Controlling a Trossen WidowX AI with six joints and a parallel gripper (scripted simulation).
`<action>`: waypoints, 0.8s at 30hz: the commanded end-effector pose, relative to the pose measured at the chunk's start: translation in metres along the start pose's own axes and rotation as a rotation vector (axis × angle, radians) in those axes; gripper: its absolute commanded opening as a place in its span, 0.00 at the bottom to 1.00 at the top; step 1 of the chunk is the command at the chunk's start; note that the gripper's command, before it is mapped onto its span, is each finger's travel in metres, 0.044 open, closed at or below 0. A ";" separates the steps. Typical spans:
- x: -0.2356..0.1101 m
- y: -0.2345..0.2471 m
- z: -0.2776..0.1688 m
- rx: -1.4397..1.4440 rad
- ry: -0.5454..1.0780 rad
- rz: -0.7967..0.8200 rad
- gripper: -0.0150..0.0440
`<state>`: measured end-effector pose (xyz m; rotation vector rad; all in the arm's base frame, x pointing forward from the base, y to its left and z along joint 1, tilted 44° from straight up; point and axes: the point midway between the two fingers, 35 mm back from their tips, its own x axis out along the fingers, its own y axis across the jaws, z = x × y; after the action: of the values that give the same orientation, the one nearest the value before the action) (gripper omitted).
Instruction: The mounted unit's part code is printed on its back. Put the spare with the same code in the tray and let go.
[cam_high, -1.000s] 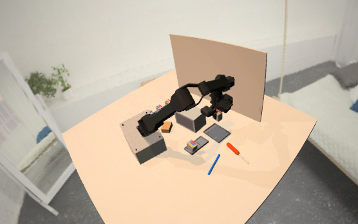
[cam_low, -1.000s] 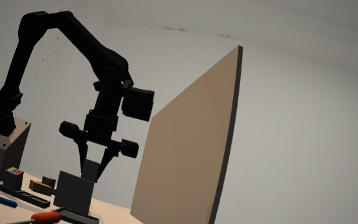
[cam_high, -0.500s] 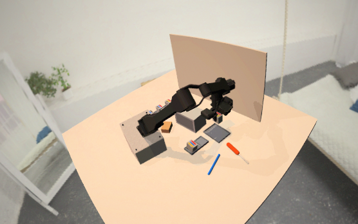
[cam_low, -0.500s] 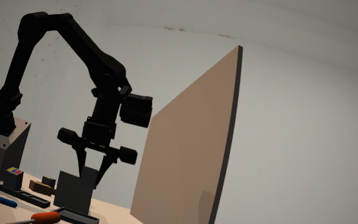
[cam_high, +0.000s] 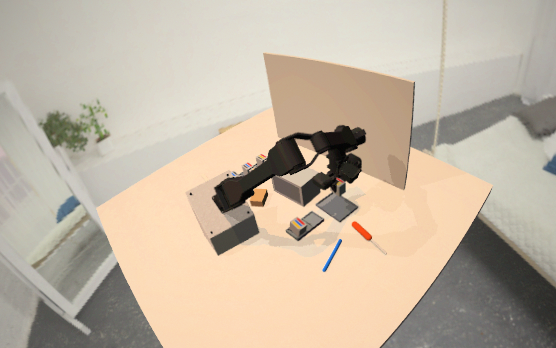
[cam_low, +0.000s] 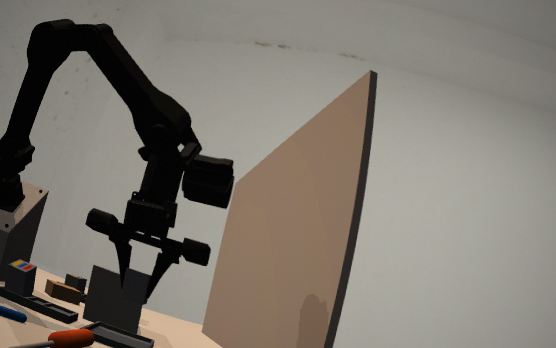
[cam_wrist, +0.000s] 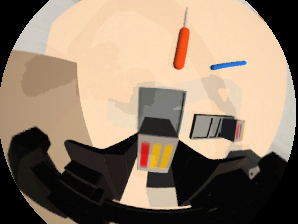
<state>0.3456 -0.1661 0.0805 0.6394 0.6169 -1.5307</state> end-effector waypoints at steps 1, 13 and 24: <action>0.008 -0.002 -0.003 -0.011 0.004 -0.009 0.25; 0.020 -0.004 -0.002 -0.011 0.002 -0.009 0.25; 0.031 -0.005 -0.002 -0.011 0.000 -0.009 0.25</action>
<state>0.3418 -0.1842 0.0637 0.6354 0.6137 -1.5320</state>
